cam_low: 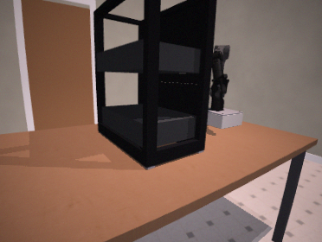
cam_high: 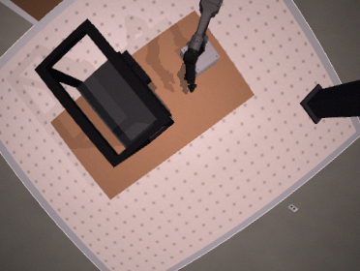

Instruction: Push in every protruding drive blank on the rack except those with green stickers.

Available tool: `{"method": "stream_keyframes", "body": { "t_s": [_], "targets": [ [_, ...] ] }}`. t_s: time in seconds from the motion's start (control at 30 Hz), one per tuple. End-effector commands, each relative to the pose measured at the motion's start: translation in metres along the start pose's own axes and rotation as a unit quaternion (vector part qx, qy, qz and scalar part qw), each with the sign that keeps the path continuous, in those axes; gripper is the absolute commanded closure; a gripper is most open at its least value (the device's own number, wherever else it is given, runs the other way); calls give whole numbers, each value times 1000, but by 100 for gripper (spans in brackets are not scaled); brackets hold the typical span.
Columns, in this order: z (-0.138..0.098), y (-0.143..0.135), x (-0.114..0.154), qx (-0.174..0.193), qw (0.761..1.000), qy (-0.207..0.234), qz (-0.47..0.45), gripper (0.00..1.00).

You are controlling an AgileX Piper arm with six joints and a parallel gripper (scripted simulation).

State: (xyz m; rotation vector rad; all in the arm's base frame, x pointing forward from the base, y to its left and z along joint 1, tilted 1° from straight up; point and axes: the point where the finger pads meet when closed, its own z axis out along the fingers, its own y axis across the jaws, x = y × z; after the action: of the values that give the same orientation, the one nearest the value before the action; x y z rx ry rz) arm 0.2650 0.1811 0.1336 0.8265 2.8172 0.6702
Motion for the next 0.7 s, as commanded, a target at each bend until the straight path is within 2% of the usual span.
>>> {"method": "stream_keyframes", "body": {
  "t_s": [0.0, 0.2, 0.27, 0.67],
  "targets": [
    [-9, -7, -13, -6, 999, -23, -29, 0],
    [-32, -30, -46, 1, 990, -90, -111, 0],
    [-32, -30, -46, 1, 990, -90, -111, 0],
    [-73, -72, -88, 49, 950, -194, -241, 0]
  ]
}}
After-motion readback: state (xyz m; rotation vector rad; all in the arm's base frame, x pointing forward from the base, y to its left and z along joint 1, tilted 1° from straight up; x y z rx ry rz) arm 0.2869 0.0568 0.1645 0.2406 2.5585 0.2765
